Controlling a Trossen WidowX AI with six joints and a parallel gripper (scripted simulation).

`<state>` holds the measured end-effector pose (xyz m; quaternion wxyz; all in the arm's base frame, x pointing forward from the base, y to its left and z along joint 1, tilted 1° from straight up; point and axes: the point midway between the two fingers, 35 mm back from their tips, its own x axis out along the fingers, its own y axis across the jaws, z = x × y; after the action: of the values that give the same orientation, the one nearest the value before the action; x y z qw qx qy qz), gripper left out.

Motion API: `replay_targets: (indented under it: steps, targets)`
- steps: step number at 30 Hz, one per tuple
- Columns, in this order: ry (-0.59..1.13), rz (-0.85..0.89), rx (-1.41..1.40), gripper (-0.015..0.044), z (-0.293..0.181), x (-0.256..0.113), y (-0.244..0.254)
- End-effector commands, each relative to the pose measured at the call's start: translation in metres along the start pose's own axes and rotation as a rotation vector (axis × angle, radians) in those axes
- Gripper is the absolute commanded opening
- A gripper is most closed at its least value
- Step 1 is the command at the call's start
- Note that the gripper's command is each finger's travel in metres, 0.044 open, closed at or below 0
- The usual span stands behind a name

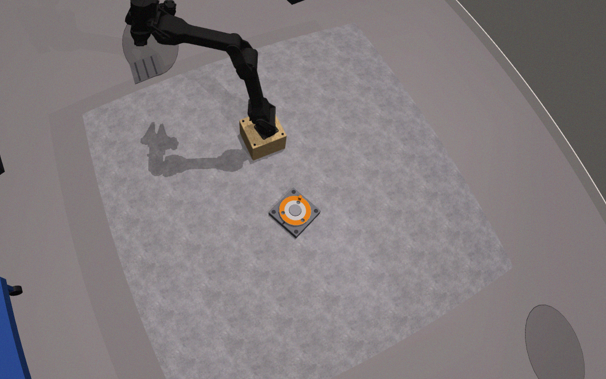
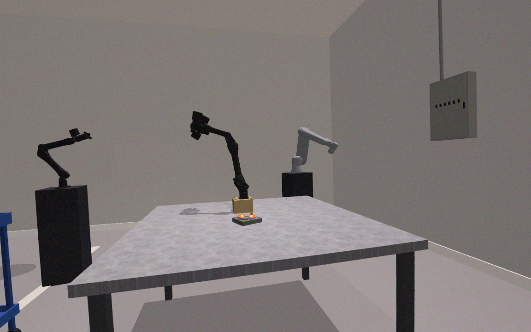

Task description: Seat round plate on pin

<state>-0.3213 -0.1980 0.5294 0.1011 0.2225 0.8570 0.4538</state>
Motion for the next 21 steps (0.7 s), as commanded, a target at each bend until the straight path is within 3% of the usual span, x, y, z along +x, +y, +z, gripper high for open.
replay_targets:
  steps: [1,8,11,15,18,21]
  targets:
    - [0.010,-0.006,-0.010,0.0374,-0.002,-0.002,-0.001]
    - [0.395,-0.175,-0.409,0.0190,-0.043,-0.099,-0.073]
    - [0.502,-0.198,-0.507,0.0111,-0.046,-0.121,-0.086]
    - [0.762,-0.243,-0.735,0.0006,-0.047,-0.195,-0.125]
    - [0.876,-0.251,-0.828,0.0000,-0.043,-0.228,-0.139]
    - [1.074,-0.249,-0.980,0.0000,-0.029,-0.284,-0.160]
